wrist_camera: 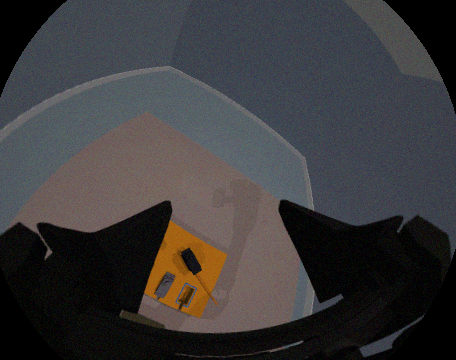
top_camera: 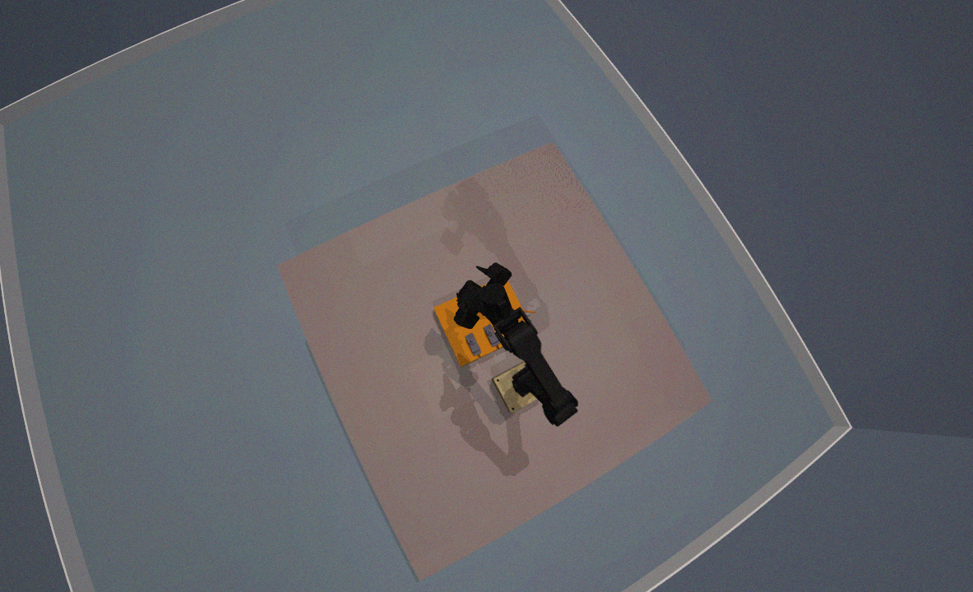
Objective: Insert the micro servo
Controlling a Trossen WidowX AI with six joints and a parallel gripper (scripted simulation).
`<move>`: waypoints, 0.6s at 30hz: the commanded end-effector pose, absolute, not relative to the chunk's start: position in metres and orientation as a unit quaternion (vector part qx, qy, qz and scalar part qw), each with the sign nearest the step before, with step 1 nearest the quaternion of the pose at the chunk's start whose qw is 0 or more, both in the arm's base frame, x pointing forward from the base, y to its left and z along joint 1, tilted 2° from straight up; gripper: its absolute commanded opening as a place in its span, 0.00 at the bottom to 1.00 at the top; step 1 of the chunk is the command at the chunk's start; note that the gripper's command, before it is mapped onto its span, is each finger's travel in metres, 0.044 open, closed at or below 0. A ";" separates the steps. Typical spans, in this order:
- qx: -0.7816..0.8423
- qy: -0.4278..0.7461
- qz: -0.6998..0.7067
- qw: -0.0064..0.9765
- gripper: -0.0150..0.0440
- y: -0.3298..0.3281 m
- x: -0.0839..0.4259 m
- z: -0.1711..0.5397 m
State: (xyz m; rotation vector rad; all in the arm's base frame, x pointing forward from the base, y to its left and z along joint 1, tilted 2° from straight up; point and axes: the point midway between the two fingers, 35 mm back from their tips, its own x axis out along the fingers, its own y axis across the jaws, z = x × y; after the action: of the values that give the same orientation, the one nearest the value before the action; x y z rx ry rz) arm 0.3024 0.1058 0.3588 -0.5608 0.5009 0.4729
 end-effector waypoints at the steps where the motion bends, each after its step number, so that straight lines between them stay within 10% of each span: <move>1: -0.302 0.296 0.239 0.874 1.00 0.101 0.316 0.321; 18: -0.387 0.493 0.320 0.710 1.00 0.061 0.325 0.171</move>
State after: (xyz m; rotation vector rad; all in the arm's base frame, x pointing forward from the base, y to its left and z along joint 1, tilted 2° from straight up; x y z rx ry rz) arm 0.3281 0.0685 0.1960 -0.8346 1.0113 0.6585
